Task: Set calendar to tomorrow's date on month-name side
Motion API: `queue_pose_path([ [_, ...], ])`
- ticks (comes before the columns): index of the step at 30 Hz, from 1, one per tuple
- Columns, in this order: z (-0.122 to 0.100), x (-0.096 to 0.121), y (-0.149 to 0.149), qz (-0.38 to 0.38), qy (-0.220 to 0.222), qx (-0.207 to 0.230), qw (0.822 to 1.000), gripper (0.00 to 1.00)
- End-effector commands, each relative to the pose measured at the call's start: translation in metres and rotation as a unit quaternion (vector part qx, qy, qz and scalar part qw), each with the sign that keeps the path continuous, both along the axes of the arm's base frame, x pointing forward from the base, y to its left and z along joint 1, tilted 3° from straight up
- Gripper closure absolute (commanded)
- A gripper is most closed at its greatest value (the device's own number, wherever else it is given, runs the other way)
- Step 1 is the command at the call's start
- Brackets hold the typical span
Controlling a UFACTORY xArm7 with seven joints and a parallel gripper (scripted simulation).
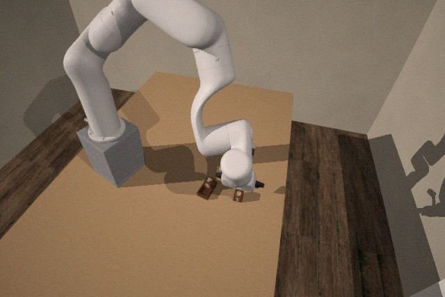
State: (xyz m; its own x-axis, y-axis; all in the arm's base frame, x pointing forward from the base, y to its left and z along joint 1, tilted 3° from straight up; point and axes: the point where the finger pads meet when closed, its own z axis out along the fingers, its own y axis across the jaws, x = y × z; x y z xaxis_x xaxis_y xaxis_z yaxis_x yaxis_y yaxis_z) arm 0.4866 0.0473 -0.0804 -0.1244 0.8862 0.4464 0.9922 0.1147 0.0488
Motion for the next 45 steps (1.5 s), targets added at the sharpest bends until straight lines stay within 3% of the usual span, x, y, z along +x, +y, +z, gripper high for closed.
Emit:
queue_pose_path([
  [1,0.0009,0.0012,-0.0011,-0.001,-0.002,-0.007,1.000,0.29],
  [4,0.0002,0.0006,-0.0005,-0.002,-0.001,-0.026,1.000,0.29],
  [10,0.0018,0.0005,0.0024,-0.006,-0.012,-0.105,0.994,0.29],
  [19,0.0024,0.0005,0.0032,-0.007,-0.015,-0.126,0.992,0.29],
  [27,0.0023,-0.0004,0.0067,-0.012,-0.024,-0.222,0.975,0.29],
  [31,0.0034,0.0004,0.0078,-0.013,-0.029,-0.236,0.971,0.29],
  [32,0.0034,0.0004,0.0078,-0.013,-0.029,-0.236,0.971,0.00],
  [45,0.0034,0.0004,0.0078,-0.013,-0.029,-0.236,0.971,0.00],
])
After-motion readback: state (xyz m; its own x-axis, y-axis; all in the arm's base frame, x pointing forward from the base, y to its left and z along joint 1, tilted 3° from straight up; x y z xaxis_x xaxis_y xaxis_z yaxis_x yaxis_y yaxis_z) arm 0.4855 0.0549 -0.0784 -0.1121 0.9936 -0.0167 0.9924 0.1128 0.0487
